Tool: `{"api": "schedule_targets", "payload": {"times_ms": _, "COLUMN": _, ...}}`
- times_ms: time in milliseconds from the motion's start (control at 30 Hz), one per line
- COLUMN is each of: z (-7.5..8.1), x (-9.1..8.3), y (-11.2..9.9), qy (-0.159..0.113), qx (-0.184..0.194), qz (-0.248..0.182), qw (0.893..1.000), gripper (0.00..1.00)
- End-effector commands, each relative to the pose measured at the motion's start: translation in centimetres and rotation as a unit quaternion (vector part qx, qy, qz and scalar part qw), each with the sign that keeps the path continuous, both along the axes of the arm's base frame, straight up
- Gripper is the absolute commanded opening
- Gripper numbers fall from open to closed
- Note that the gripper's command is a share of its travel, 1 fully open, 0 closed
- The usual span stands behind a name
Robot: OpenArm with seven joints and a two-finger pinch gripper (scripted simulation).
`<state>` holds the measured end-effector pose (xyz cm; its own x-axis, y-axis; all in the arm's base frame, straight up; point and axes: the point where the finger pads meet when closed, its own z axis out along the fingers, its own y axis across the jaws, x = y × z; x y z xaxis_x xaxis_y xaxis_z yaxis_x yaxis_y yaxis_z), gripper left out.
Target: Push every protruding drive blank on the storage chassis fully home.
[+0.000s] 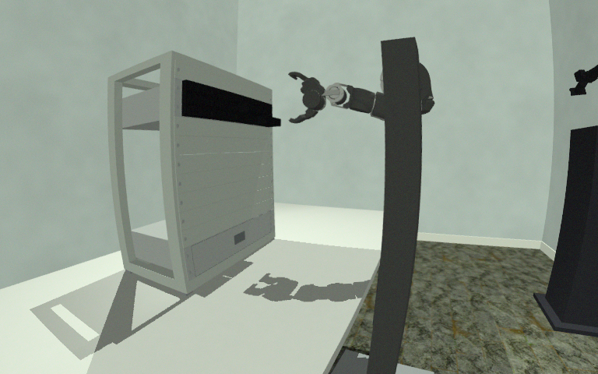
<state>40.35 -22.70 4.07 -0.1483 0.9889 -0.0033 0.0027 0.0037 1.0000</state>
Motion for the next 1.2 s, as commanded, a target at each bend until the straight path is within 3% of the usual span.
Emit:
{"api": "schedule_targets", "payload": {"times_ms": 0, "z": 0.07, "x": -0.02, "y": 0.08, "qy": 0.0, "qx": -0.001, "qz": 0.002, "qw": 1.0, "gripper": 1.0}}
{"api": "schedule_targets", "payload": {"times_ms": 600, "z": 0.07, "x": -0.02, "y": 0.08, "qy": 0.0, "qx": -0.001, "qz": 0.002, "qw": 1.0, "gripper": 1.0}}
{"api": "schedule_targets", "payload": {"times_ms": 633, "z": 0.07, "x": -0.02, "y": 0.08, "qy": 0.0, "qx": -0.001, "qz": 0.002, "qw": 1.0, "gripper": 0.0}}
{"api": "schedule_targets", "payload": {"times_ms": 1167, "z": 0.07, "x": -0.02, "y": 0.08, "qy": 0.0, "qx": -0.001, "qz": 0.002, "qw": 1.0, "gripper": 0.0}}
